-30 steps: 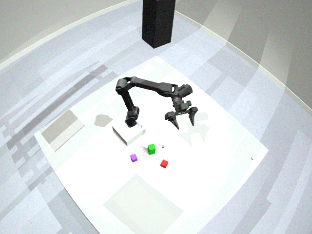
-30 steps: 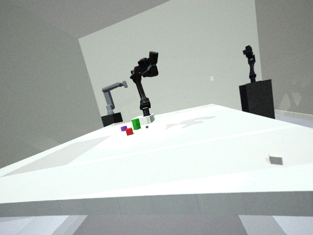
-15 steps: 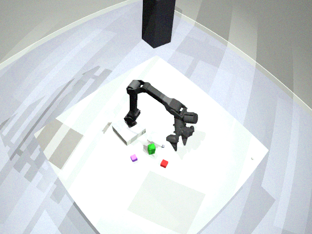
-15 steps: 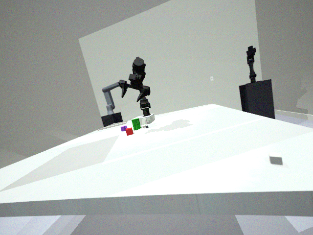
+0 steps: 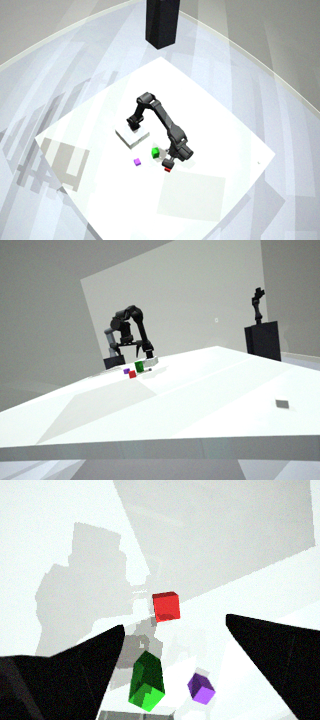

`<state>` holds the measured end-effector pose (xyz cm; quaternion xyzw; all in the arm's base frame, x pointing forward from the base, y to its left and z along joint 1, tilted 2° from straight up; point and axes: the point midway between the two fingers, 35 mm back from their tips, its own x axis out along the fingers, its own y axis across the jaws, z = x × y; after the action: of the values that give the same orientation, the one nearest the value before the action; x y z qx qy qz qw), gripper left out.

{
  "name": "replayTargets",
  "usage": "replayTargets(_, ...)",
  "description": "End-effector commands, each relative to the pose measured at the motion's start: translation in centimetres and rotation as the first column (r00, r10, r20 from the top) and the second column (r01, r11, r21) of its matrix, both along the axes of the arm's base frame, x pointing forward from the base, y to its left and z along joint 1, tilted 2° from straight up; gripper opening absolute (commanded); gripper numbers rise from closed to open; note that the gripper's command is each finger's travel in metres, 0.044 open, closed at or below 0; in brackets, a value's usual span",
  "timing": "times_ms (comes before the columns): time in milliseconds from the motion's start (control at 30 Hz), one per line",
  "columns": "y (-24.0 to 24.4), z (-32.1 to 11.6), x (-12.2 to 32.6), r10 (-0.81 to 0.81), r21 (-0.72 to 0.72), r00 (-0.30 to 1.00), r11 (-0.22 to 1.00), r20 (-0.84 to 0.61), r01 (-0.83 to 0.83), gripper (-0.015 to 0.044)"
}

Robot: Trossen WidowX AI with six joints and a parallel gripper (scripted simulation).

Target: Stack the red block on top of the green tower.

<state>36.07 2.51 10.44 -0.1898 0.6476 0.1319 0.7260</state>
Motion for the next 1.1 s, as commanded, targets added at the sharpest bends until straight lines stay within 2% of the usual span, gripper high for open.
replayTargets(0, -1.0, -1.1, -0.4, 0.028, 0.081, 0.996, 0.997, -0.084, -0.022, 0.044)
replayTargets(267, -1.1, -1.2, -0.4, 0.028, 0.081, 0.996, 0.997, -0.084, -0.022, 0.044)
replayTargets(567, -1.2, -6.3, -0.2, 0.028, 0.08, 0.996, 0.997, -0.084, -0.022, 0.044)
replayTargets(1067, -1.2, -7.8, 0.0, 0.028, 0.08, 0.996, 0.997, -0.084, -0.022, 0.044)
